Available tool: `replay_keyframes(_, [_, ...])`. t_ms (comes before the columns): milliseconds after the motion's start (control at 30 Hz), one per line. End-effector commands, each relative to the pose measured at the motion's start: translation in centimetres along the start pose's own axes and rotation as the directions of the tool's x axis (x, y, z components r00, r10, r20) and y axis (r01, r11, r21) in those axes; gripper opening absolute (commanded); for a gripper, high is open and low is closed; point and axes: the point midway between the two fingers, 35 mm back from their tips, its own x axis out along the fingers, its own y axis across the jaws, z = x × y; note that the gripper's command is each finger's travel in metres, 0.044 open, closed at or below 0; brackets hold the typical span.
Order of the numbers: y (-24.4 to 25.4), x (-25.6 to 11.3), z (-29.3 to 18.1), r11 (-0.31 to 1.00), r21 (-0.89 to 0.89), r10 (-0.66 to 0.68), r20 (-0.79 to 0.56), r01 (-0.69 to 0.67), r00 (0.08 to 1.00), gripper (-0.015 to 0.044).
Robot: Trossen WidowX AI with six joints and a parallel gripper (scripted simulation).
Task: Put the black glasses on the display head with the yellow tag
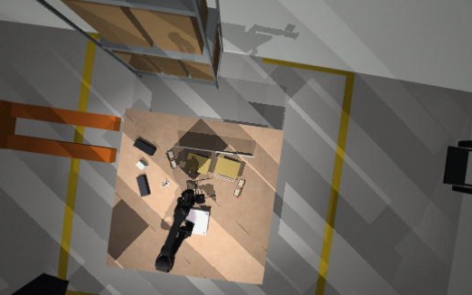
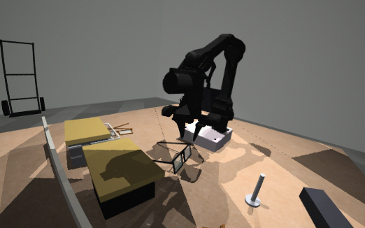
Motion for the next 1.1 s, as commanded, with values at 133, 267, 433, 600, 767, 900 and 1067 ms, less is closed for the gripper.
replay_keyframes(133, [-0.6,-0.4,0.0,1.000,0.019,0.002,-0.002,-0.002,1.000,0.0200])
replay_keyframes(267, [-0.6,-0.4,0.0,1.000,0.019,0.002,-0.002,-0.002,1.000,0.0140])
replay_keyframes(433, [-0.6,-0.4,0.0,1.000,0.019,0.002,-0.002,-0.002,1.000,0.0140])
replay_keyframes(600, [-0.6,0.0,0.1,1.000,0.019,0.002,-0.002,-0.002,1.000,0.0140])
replay_keyframes(767, [-0.6,0.8,0.1,1.000,0.019,0.002,-0.002,-0.002,1.000,0.0140])
replay_keyframes(900, [-0.6,1.5,0.2,1.000,0.019,0.002,-0.001,-0.002,1.000,0.0140])
replay_keyframes(1067, [-0.6,2.3,0.2,1.000,0.019,0.002,-0.002,-0.002,1.000,0.0140])
